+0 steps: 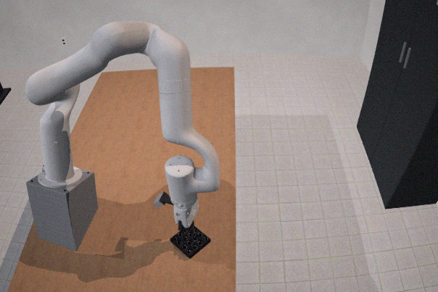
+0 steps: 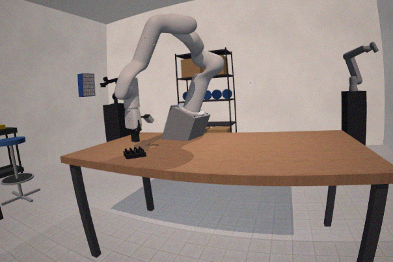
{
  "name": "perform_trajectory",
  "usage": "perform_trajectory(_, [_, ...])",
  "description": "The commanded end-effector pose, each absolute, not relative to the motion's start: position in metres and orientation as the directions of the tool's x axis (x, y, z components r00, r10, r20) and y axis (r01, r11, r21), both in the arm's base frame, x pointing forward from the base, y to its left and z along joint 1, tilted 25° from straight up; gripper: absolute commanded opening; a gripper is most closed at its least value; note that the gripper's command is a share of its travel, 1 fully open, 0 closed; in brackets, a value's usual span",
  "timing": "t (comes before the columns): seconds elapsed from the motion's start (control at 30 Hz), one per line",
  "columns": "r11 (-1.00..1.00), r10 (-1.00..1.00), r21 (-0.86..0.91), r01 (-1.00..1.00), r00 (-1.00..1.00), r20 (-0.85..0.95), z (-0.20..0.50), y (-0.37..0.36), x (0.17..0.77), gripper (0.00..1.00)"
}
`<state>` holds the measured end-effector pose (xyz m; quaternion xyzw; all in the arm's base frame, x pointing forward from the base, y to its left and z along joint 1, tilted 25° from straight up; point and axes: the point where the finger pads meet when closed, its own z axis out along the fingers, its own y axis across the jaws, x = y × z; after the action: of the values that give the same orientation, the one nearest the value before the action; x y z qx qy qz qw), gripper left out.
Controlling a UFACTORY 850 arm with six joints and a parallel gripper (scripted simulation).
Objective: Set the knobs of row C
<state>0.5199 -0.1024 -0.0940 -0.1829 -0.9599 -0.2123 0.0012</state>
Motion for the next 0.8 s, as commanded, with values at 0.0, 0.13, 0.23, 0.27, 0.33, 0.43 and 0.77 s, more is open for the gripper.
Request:
perform_trajectory(0.0, [0.871, 0.273, 0.42, 0.254, -0.962, 0.015, -0.0928, -0.1033, 0.5206, 0.19])
perform_trajectory(0.13, [0.901, 0.148, 0.418, 0.116, -0.988, -0.044, -0.0919, -0.1037, 0.5205, 0.19])
perform_trajectory(0.23, [0.91, 0.076, 0.414, 0.038, -0.994, -0.077, -0.0914, -0.1039, 0.5204, 0.19])
perform_trajectory(0.27, [0.911, 0.052, 0.411, 0.012, -0.995, -0.088, -0.0912, -0.104, 0.5204, 0.19])
perform_trajectory(0.33, [0.913, 0.004, 0.406, -0.041, -0.994, -0.109, -0.0909, -0.1042, 0.5204, 0.19])
perform_trajectory(0.43, [0.91, -0.068, 0.396, -0.119, -0.988, -0.141, -0.0904, -0.1044, 0.5203, 0.19])
perform_trajectory(0.77, [0.868, -0.284, 0.351, -0.352, -0.931, -0.231, -0.0889, -0.1051, 0.5202, 0.19])
